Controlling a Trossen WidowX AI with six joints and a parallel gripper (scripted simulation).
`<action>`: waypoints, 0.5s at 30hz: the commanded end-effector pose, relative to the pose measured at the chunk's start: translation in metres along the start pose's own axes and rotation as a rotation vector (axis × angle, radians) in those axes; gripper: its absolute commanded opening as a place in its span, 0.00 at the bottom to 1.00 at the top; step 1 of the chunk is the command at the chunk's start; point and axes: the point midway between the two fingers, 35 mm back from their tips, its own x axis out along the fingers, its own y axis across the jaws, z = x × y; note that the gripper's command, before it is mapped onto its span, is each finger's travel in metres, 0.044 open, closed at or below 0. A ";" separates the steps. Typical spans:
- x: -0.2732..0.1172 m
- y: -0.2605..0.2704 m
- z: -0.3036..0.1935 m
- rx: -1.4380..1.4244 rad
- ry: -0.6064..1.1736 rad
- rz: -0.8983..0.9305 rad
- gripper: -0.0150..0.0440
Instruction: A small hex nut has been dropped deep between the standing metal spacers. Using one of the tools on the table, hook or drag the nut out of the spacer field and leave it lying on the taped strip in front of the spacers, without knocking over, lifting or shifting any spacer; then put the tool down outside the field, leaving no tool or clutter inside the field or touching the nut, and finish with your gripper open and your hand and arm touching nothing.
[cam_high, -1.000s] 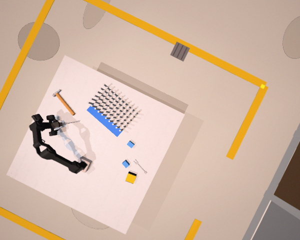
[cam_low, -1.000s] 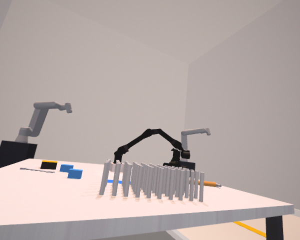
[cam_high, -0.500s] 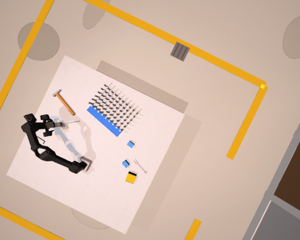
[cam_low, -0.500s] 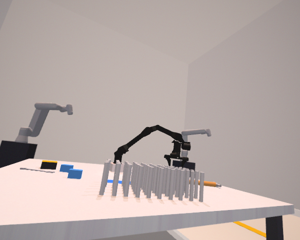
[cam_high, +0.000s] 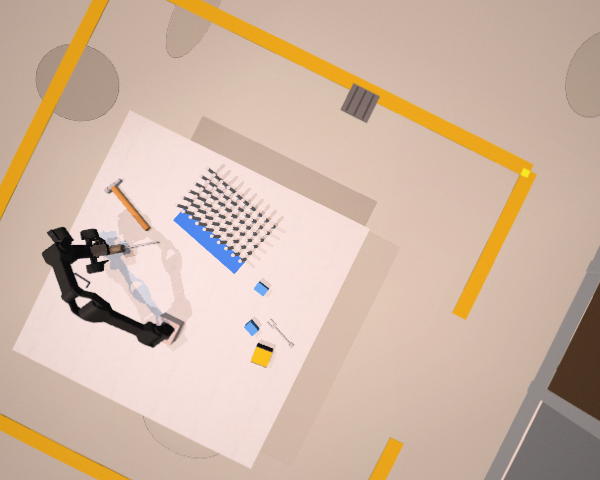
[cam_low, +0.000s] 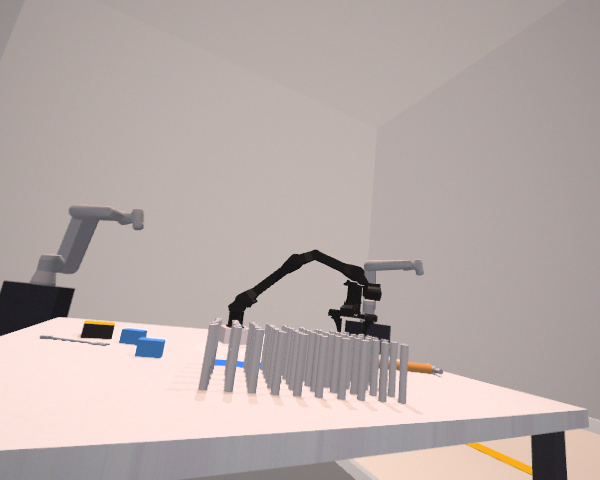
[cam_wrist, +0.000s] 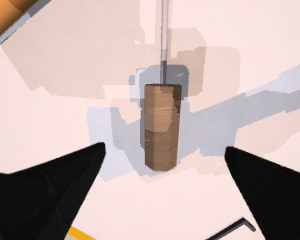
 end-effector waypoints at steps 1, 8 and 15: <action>-0.001 -0.001 0.000 -0.063 -0.008 0.004 1.00; -0.001 -0.002 -0.003 -0.767 -0.110 0.019 1.00; -0.002 -0.003 -0.006 -1.483 -0.225 -0.030 1.00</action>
